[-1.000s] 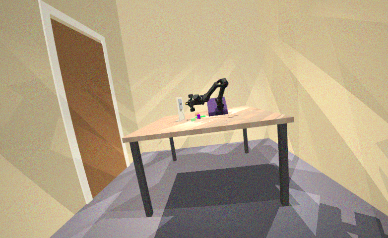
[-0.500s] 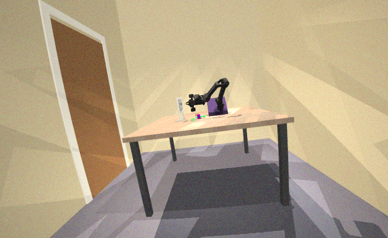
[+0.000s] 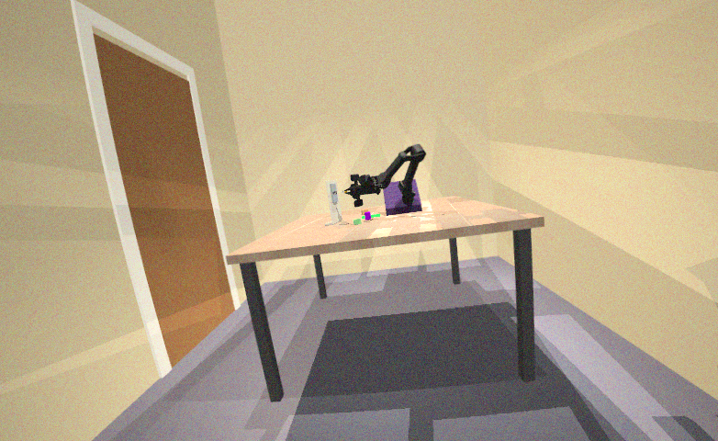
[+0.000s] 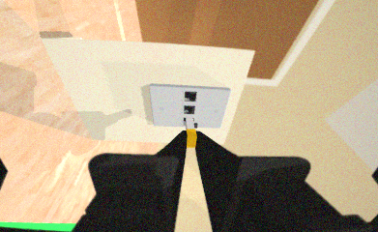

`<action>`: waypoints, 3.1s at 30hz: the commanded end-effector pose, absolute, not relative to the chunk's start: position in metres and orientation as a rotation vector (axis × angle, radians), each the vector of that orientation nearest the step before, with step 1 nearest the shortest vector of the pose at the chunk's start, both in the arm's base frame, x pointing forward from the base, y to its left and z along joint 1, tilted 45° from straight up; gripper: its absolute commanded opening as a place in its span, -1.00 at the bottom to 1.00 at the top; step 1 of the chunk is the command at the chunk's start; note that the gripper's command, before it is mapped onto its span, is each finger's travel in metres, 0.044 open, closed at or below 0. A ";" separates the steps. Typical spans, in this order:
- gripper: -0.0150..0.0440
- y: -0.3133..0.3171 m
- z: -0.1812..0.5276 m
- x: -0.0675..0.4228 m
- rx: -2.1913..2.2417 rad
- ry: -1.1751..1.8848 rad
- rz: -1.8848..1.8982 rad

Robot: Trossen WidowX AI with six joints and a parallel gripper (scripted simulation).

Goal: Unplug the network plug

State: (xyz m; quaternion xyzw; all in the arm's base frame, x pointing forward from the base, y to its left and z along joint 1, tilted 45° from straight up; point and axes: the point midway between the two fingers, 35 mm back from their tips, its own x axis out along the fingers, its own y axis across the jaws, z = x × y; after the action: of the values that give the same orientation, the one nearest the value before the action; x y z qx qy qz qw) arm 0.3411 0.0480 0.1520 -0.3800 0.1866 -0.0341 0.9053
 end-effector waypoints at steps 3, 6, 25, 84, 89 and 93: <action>-0.49 0.041 0.156 0.340 -0.785 0.387 -0.070; -0.49 0.034 0.161 0.338 -0.786 0.388 -0.070; -0.49 -0.003 0.185 0.322 -0.791 0.394 -0.066; -0.49 0.017 -0.005 0.242 -0.291 1.138 0.579; -0.49 0.022 -0.010 0.242 -0.291 1.138 0.579; -0.49 0.026 -0.013 0.241 -0.291 1.137 0.579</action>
State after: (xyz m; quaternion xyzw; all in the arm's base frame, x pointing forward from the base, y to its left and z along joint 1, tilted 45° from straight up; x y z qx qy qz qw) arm 0.2456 0.0217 -0.0065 -0.1367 0.5236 0.2682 0.7970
